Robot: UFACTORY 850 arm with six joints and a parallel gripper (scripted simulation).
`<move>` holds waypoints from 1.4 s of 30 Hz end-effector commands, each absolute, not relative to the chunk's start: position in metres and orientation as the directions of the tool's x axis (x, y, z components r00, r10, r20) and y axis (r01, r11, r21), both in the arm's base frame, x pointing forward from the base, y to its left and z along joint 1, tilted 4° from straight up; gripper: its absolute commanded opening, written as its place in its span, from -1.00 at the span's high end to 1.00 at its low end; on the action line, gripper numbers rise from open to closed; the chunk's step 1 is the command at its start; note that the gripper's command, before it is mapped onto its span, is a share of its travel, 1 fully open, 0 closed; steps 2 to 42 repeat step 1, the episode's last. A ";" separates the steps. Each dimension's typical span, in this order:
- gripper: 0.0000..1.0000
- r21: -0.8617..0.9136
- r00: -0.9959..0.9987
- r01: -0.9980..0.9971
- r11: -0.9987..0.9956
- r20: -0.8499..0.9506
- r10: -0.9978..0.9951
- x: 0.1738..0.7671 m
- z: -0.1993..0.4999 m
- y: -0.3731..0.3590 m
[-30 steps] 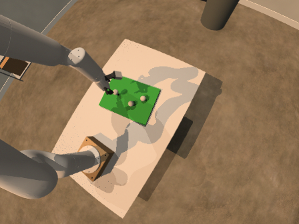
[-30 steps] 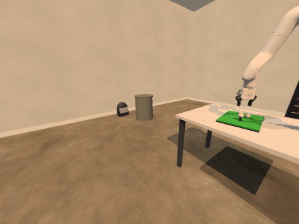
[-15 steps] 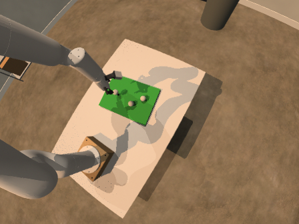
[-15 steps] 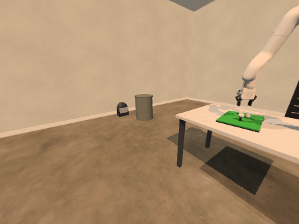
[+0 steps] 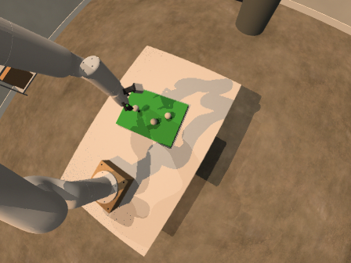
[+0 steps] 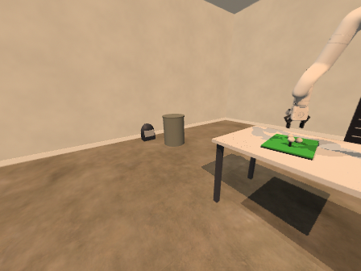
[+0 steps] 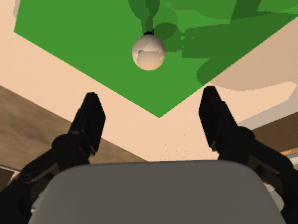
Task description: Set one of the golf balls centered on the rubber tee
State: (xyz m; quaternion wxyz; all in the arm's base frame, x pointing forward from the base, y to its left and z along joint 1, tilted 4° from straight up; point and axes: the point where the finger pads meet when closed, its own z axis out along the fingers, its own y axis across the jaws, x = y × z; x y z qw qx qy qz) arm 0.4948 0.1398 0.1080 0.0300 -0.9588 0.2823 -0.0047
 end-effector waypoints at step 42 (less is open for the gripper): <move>-1.00 -0.062 0.841 -0.541 -0.839 -0.007 -0.542 0.496 0.109 0.140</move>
